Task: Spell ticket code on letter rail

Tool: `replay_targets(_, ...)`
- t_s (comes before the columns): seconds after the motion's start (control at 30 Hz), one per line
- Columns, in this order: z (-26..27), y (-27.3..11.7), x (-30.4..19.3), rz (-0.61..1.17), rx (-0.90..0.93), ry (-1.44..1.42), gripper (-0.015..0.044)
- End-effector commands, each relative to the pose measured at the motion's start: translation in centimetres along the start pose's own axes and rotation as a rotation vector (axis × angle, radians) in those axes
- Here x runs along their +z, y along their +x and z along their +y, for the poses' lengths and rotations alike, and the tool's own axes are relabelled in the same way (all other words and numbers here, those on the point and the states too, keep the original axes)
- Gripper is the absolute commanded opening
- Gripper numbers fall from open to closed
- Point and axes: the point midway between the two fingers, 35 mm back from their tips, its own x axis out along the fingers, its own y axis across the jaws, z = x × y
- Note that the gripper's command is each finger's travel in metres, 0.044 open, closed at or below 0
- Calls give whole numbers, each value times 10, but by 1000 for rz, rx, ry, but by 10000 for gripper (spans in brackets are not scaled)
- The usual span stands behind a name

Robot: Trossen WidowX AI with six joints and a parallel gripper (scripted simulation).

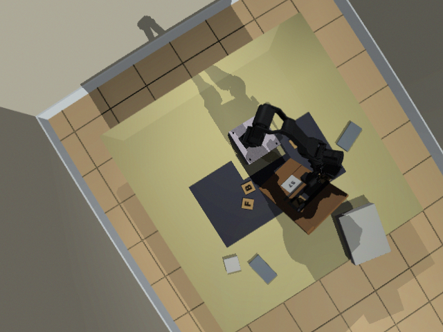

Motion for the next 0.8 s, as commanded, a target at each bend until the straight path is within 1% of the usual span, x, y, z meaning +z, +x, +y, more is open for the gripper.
replay_targets(0.0, -2, -2, 3, -9, 5, 0, 0)
replay_targets(0.77, -13, -1, 2, -9, 4, -1, 0)
